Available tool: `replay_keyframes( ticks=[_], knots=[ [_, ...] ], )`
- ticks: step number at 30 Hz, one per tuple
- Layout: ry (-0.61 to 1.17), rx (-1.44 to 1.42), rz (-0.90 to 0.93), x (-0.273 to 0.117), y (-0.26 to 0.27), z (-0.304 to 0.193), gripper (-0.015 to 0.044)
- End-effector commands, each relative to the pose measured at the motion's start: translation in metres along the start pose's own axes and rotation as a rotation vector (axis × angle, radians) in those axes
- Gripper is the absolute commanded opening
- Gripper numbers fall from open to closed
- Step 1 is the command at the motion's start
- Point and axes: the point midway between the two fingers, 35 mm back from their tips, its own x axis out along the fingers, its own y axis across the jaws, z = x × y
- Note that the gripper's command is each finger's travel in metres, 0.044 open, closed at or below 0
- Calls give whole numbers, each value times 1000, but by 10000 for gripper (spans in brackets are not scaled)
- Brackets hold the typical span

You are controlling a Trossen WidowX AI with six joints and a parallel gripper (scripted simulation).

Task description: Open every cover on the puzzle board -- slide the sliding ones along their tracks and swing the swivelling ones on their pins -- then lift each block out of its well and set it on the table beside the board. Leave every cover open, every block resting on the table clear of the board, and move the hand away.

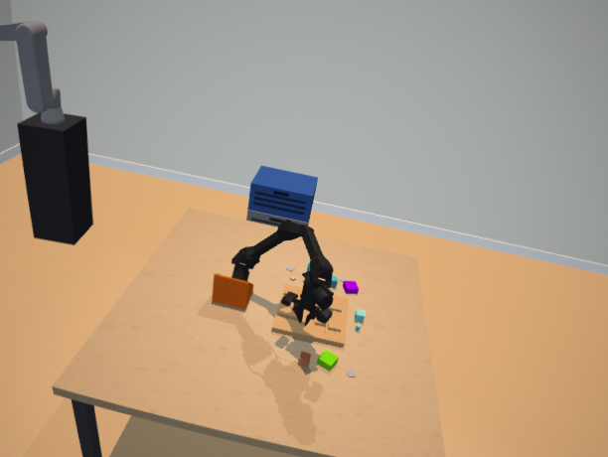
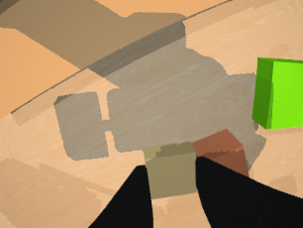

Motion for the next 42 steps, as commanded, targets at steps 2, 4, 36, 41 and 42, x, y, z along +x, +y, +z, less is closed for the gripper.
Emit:
replay_keyframes(
  ticks=[2, 4, 36, 41, 42],
  knots=[
    [-4, -2, 12, 5, 11, -21, 80],
    [-5, -2, 13, 6, 14, -28, 80],
    [-6, -3, 13, 48, 15, -38, 80],
    [-6, -3, 12, 57, 15, -38, 80],
    [-7, -3, 12, 58, 15, -38, 80]
  ],
)
